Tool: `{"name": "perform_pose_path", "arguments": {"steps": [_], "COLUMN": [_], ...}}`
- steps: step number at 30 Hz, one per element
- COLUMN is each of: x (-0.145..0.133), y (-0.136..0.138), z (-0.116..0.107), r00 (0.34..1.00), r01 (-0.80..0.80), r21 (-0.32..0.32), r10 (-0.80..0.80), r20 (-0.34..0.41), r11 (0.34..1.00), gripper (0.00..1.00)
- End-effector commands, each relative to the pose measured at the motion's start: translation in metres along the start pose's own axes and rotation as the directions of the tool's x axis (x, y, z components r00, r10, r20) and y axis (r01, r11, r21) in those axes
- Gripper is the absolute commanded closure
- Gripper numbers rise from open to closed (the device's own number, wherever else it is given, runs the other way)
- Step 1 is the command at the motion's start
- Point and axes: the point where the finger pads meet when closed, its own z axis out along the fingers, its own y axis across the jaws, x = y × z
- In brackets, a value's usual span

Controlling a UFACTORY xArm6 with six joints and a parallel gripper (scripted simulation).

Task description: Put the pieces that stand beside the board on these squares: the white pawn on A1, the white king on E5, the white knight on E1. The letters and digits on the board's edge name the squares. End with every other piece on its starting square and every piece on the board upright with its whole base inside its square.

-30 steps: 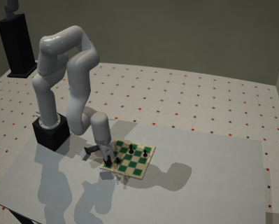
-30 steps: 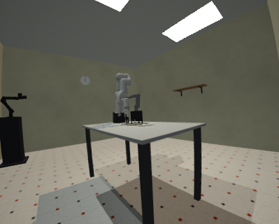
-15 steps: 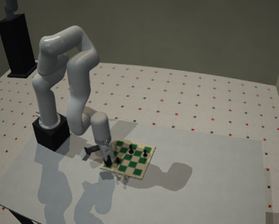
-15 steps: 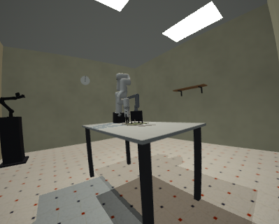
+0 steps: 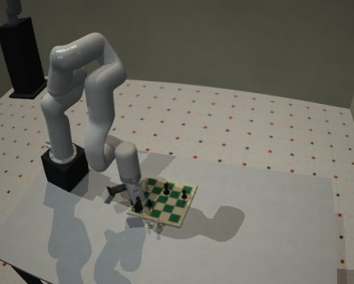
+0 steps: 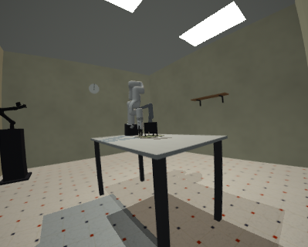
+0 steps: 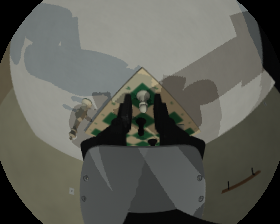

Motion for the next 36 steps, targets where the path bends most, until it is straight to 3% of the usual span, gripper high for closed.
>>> {"name": "perform_pose_path", "arguments": {"steps": [1,32,36], "x": [-0.001,-0.001,-0.001], "y": [-0.001,-0.001,-0.001], "z": [-0.001,-0.021,-0.044], "r00": [1.000,1.000,1.000], "r01": [0.000,0.000,0.000], "r21": [0.002,0.002,0.002], "r10": [0.000,0.000,0.000], "r20": [0.002,0.002,0.002], "r11": [1.000,1.000,1.000], "gripper": [0.66,0.66,0.66]}}
